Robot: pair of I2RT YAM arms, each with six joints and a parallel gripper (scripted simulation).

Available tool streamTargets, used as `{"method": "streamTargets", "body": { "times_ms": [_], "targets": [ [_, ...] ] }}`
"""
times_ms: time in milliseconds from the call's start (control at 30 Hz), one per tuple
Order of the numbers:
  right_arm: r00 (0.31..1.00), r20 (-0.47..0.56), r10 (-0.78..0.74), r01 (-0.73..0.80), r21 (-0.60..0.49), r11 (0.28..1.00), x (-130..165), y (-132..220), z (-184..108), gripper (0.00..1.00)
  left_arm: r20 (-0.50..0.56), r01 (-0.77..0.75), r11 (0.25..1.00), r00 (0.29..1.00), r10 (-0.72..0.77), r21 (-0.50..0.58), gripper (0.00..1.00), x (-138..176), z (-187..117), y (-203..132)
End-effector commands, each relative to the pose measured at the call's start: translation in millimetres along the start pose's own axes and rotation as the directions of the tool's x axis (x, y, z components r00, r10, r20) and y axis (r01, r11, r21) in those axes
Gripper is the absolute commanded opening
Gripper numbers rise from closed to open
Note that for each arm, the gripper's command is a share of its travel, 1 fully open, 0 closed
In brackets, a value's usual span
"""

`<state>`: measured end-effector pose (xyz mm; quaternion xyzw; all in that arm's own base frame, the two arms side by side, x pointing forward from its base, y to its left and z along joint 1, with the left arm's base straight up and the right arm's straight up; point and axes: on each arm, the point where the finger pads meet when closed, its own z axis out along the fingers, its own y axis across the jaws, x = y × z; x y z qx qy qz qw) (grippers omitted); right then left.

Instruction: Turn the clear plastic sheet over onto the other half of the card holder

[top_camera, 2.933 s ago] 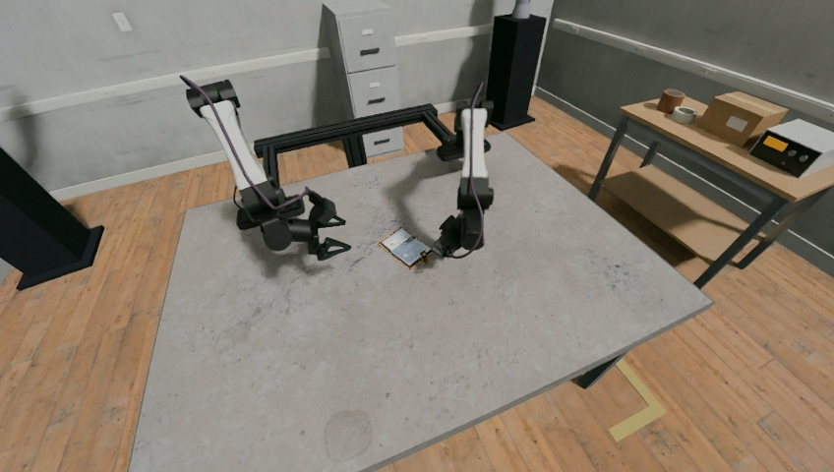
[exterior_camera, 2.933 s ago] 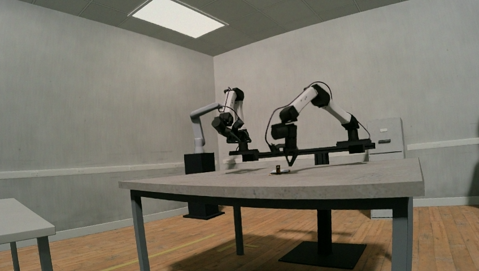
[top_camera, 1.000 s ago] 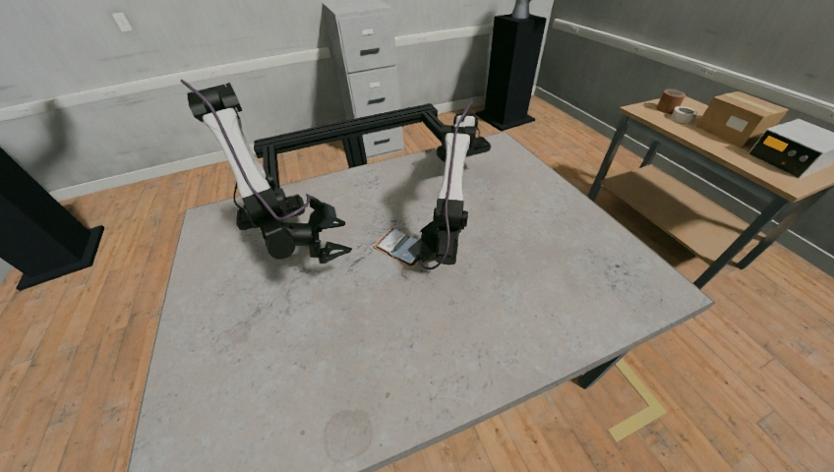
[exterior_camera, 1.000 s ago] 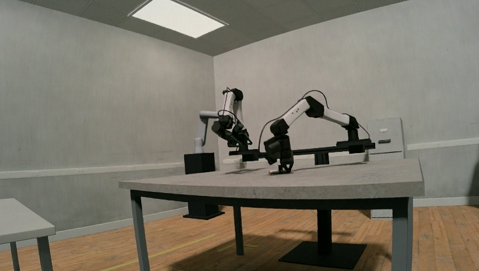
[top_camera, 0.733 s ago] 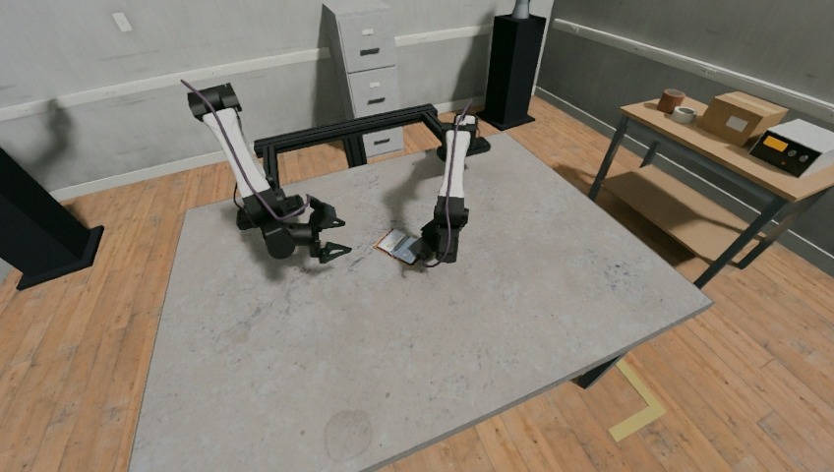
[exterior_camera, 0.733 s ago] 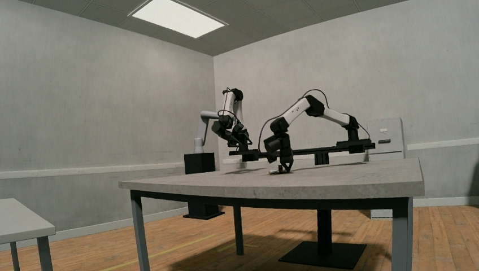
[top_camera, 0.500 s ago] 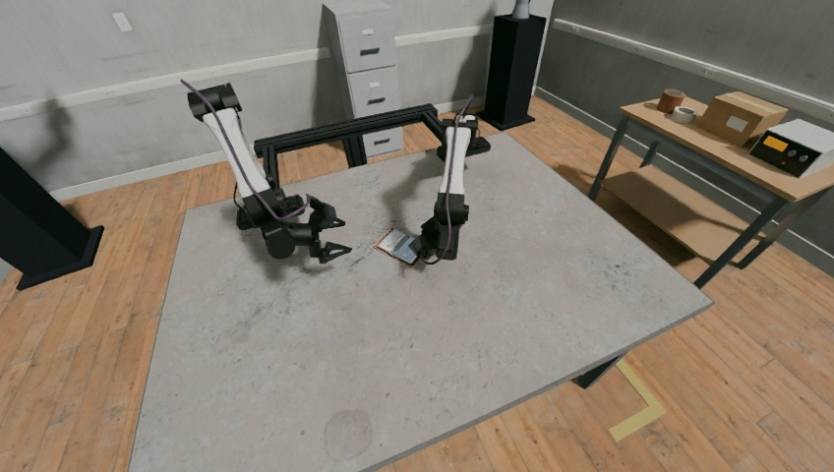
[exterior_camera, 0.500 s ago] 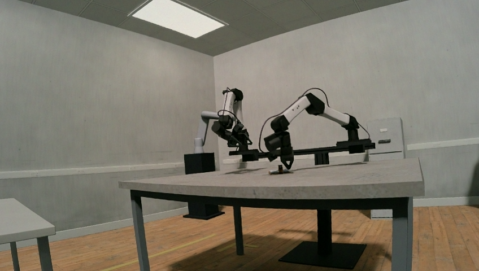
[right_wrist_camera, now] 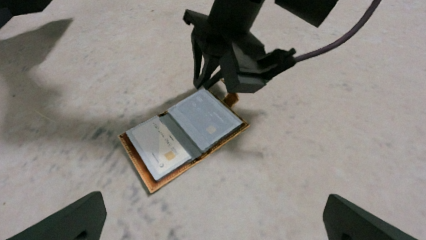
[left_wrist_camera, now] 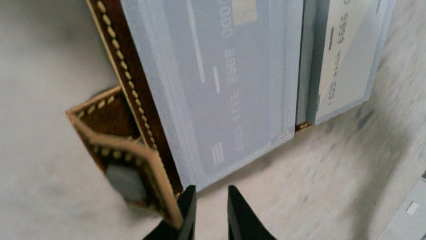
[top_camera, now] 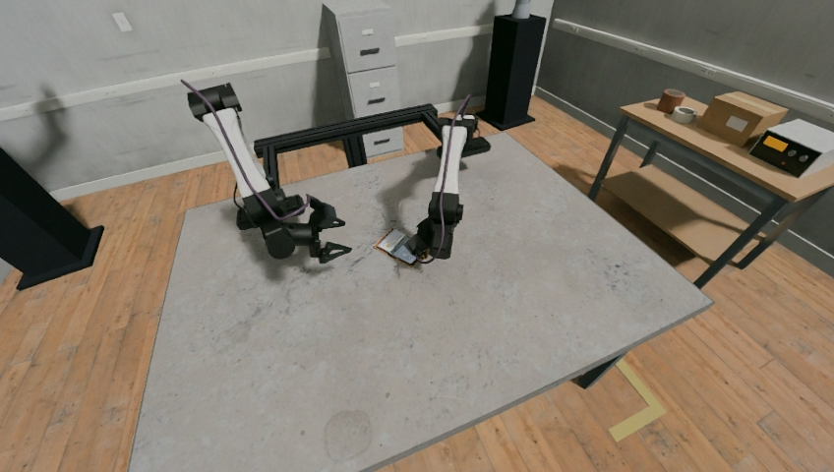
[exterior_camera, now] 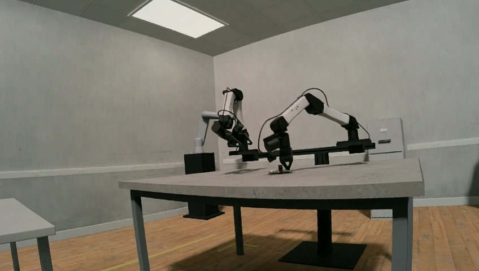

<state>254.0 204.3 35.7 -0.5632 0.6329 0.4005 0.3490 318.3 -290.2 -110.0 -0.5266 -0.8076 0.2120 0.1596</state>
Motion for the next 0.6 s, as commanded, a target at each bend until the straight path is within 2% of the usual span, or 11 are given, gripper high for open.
{"method": "streamTargets", "body": {
  "times_ms": [0, 167, 200, 567],
  "targets": [
    [1.000, 0.012, -0.022, 0.022, 0.006, 1.000, -6.3, -3.0, -1.6, 1.00, 0.046, -0.018, 1.000, 0.999, 0.019, -0.014, 0.16, -17.7, -3.6, 0.0],
    [1.000, 0.012, -0.022, 0.022, 0.006, 1.000, -6.3, -3.0, -1.6, 1.00, 0.045, -0.017, 1.000, 0.999, 0.018, -0.013, 0.16, -20.9, -5.5, -1.4],
    [1.000, 0.012, -0.022, 0.022, 0.006, 1.000, -6.3, -3.0, -1.6, 1.00, 0.058, -0.025, 0.999, 0.998, 0.026, -0.023, 0.16, -23.9, -13.3, -3.6],
    [1.000, 0.012, -0.022, 0.022, 0.006, 1.000, -6.3, -3.0, -1.6, 1.00, 0.055, -0.028, 0.999, 0.998, 0.029, -0.022, 0.16, -23.6, -11.8, -3.4]
  ]
}}
